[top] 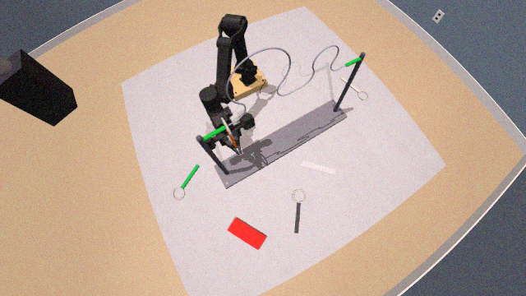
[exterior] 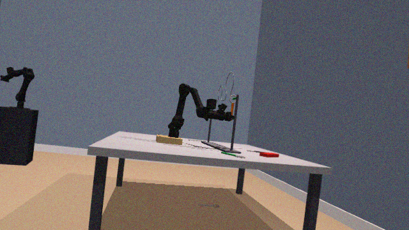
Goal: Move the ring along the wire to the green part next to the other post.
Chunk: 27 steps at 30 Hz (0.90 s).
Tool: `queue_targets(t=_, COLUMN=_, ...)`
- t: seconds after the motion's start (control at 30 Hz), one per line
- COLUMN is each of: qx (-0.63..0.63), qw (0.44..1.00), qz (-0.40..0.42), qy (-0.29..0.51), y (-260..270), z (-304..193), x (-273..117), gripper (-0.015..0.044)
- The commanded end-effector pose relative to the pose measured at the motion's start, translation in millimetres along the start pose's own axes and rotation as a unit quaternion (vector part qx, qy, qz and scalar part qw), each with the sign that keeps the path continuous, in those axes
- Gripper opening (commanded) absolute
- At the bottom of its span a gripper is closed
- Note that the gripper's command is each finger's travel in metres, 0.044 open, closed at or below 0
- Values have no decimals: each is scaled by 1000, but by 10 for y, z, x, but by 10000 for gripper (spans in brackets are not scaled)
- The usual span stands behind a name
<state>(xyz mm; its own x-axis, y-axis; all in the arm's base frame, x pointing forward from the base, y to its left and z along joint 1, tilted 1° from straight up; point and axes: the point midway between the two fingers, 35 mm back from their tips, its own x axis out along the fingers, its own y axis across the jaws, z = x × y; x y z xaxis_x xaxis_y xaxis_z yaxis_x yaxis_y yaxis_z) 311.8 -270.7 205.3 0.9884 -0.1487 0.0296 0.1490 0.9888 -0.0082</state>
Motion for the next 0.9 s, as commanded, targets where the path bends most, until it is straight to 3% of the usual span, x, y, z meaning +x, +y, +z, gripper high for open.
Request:
queue_targets(t=0.0, qx=2, qw=1000, qz=0, qy=-2, y=59, z=19, x=-1, gripper=-150)
queue_targets(t=0.87, qx=130, qw=992, qz=0, qy=-2, y=619, z=69, x=1, gripper=-150)
